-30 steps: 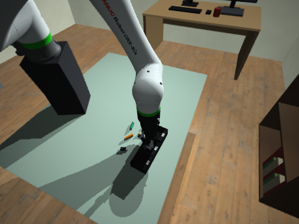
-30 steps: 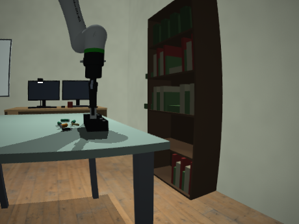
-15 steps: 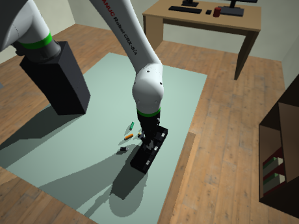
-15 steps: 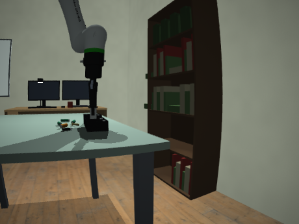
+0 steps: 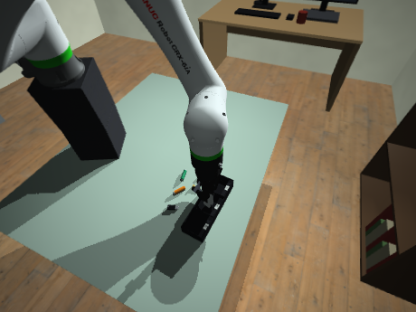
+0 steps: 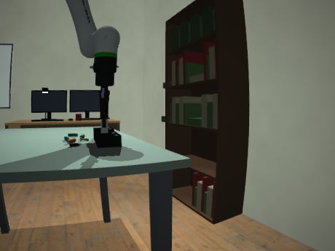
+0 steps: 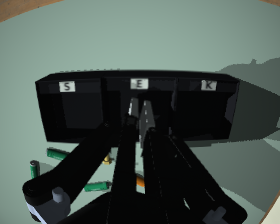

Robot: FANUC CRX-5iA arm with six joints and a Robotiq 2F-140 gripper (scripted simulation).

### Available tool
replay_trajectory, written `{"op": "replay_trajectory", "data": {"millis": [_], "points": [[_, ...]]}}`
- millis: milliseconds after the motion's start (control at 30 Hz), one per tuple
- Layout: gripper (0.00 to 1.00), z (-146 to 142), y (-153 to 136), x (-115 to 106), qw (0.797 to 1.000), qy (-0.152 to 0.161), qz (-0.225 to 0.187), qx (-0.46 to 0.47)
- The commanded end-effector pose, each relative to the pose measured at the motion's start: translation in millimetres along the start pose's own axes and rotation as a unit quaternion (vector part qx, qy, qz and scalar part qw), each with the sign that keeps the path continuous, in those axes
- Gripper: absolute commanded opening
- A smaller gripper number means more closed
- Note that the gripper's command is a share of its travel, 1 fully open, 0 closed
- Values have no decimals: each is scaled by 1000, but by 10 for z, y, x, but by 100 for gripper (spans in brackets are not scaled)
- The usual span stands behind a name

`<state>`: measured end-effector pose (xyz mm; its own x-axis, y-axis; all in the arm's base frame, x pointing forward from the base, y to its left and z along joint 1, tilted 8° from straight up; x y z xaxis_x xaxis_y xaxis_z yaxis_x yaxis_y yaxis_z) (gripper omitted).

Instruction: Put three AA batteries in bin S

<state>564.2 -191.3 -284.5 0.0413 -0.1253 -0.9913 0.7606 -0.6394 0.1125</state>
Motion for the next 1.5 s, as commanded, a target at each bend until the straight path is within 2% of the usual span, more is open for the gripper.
{"op": "replay_trajectory", "data": {"millis": [0, 467, 733, 833, 1333, 1467], "points": [[5, -1, 2, -37, 1000, 0, 0, 0], [5, -1, 2, -197, 1000, 0, 0, 0], [5, -1, 2, -517, 1000, 0, 0, 0], [5, -1, 2, -525, 1000, 0, 0, 0], [5, -658, -359, -525, 1000, 0, 0, 0], [5, -736, -402, -525, 1000, 0, 0, 0]]}}
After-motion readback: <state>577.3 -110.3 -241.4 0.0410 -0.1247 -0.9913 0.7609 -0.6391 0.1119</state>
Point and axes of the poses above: the point where the finger pads meet when closed, its own x axis out along the fingers, its own z axis across the jaws, y = z × x, the point moved 1 cm from there along -x, back along the fingers, and after that the axes turned 15 degrees about x, right-handed, at the moved point
